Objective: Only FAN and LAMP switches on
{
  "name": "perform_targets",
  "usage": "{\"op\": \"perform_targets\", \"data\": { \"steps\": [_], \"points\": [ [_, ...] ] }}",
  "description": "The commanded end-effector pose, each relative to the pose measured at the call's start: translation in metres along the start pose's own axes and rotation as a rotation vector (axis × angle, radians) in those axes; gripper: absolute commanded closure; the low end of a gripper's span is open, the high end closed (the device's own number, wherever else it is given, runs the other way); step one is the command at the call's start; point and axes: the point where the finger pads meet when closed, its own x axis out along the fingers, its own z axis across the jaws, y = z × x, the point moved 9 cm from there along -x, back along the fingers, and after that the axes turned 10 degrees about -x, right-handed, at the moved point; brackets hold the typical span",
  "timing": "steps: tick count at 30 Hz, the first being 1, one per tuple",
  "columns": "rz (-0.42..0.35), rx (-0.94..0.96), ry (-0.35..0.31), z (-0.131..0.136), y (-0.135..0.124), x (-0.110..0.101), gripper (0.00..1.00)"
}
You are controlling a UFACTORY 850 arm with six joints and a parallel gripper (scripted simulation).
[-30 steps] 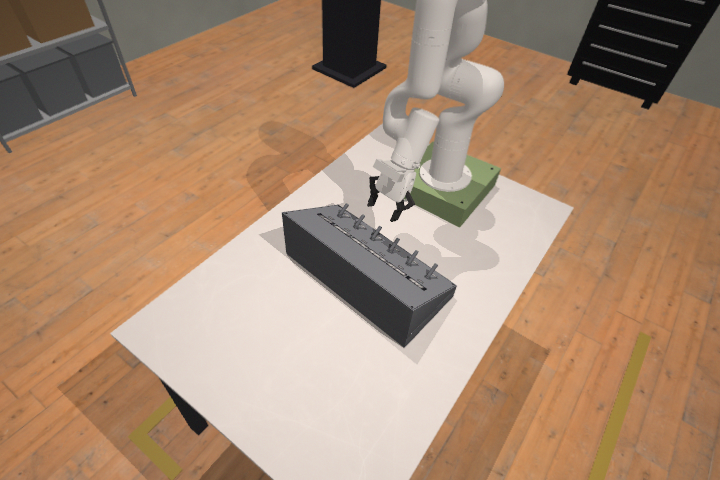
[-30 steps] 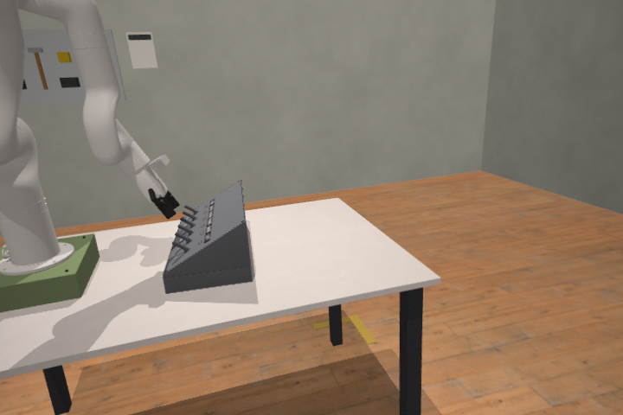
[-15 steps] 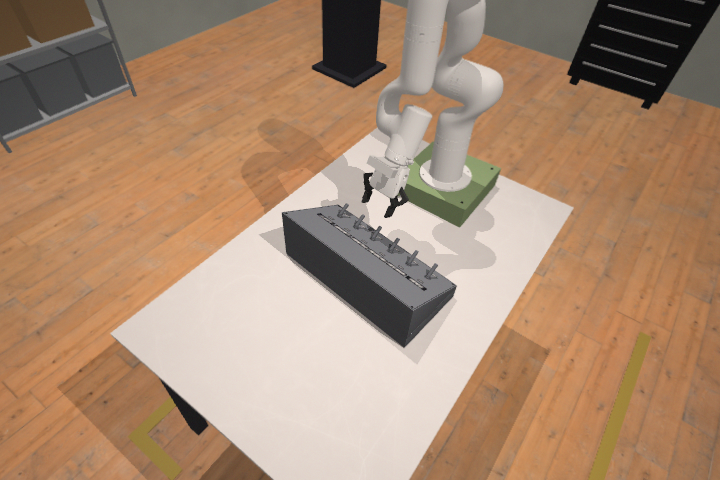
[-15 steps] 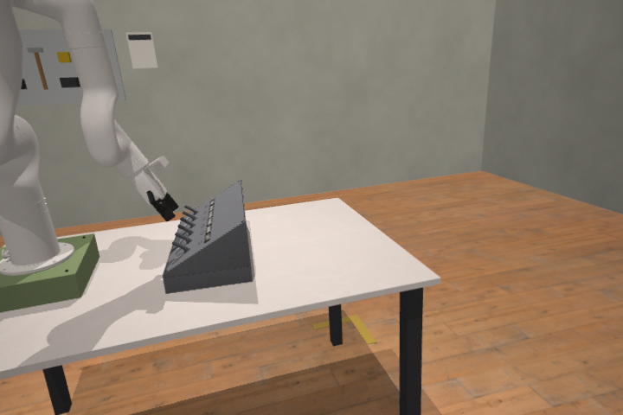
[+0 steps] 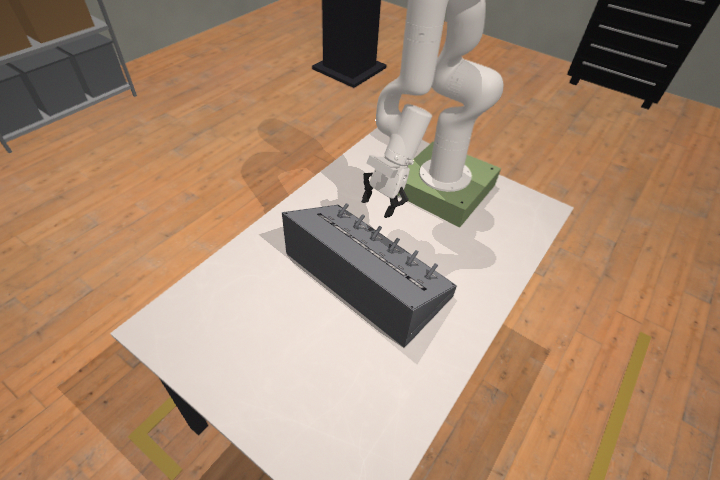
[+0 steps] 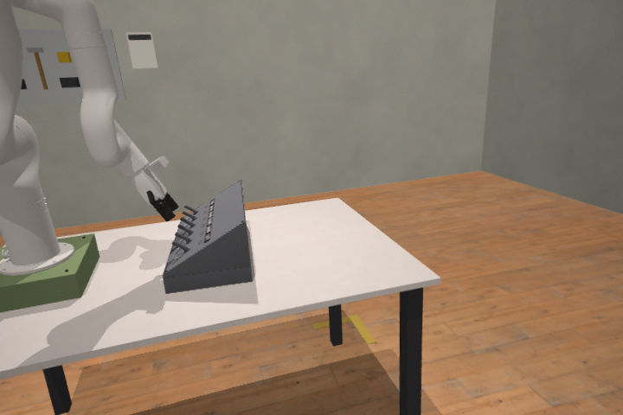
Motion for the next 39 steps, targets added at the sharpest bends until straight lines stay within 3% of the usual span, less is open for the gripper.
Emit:
{"op": "perform_targets", "data": {
  "steps": [1,31,39],
  "points": [
    [0.002,0.000,0.000,0.000,0.001,0.000,0.00],
    [0.002,0.000,0.000,0.000,0.001,0.000,0.00],
    [0.002,0.000,0.000,0.012,-0.001,0.000,0.00]
  ]
}}
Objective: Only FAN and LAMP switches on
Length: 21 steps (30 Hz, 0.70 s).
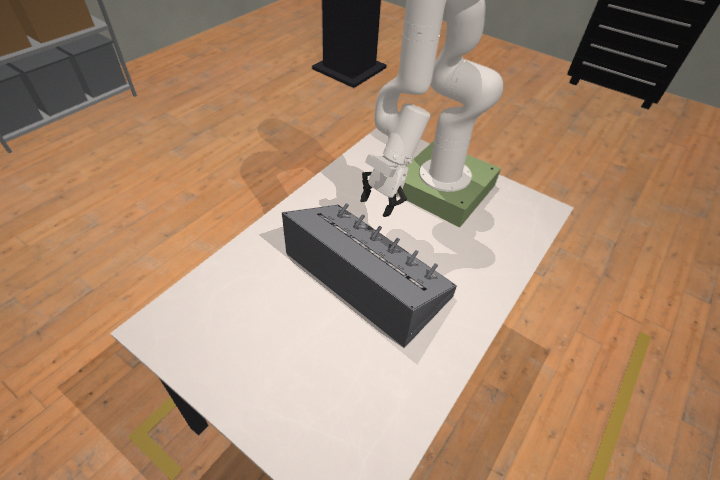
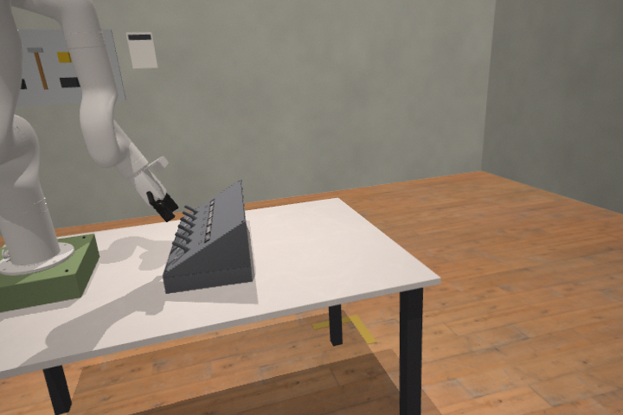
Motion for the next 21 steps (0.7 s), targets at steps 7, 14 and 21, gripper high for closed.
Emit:
{"op": "perform_targets", "data": {
  "steps": [7,14,21],
  "points": [
    [0.002,0.000,0.000,0.023,-0.003,0.000,0.00],
    [0.002,0.000,0.000,0.048,-0.008,0.000,0.00],
    [0.002,0.000,0.000,0.063,-0.010,0.000,0.00]
  ]
}}
